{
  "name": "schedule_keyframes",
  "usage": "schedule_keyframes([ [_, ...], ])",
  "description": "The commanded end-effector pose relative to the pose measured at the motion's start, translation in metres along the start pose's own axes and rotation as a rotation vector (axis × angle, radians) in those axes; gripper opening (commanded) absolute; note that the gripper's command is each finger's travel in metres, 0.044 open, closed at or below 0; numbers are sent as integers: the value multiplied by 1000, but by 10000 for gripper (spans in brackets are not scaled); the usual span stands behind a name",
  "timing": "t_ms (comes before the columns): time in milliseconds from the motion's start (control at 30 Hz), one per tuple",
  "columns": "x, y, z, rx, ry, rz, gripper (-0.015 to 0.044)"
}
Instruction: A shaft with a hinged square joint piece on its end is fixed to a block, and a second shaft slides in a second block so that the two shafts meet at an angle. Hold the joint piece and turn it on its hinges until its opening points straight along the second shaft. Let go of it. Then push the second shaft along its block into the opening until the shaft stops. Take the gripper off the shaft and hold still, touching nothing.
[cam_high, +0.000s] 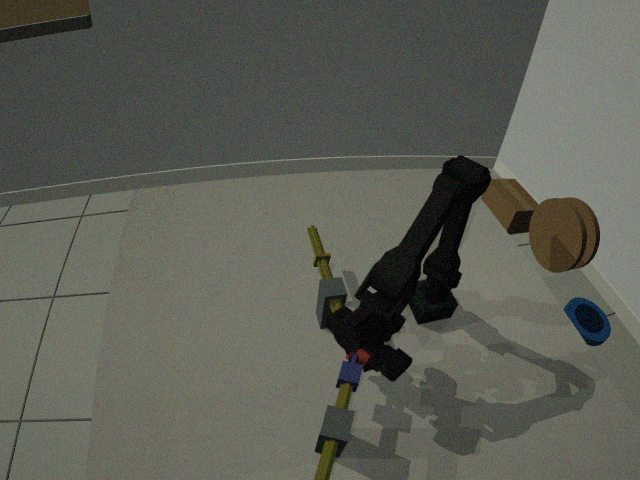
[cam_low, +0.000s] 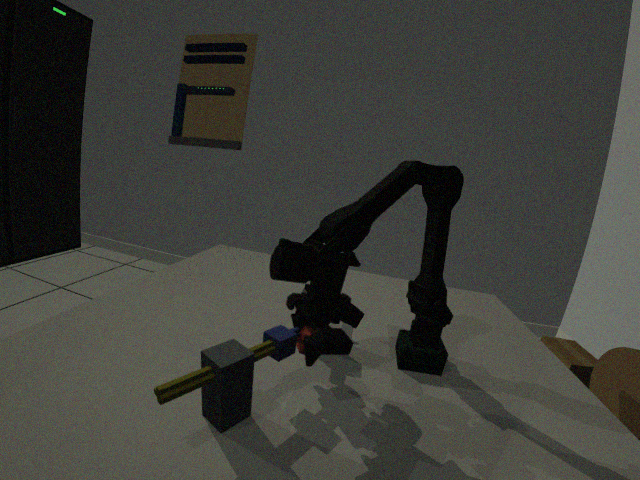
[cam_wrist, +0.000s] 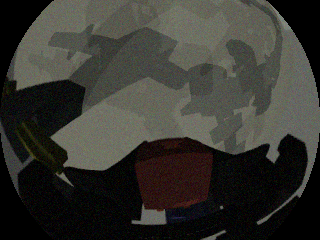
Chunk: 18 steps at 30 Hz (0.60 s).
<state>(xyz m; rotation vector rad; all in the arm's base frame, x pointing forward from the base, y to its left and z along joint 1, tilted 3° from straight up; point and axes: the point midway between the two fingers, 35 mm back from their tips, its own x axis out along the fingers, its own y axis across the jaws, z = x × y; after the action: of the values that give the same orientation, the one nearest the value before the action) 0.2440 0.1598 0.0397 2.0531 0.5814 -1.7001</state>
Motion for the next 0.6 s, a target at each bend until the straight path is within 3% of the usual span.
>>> schedule_keyframes([
  [0, 0, 0, 0, 0, 0, 0, 147],
  [33, 0, 0, 0, 0, 0, 0, 147],
  [400, 0, 0, 0, 0, 0, 0, 436],
  [567, 0, 0, 0, 0, 0, 0, 440],
])
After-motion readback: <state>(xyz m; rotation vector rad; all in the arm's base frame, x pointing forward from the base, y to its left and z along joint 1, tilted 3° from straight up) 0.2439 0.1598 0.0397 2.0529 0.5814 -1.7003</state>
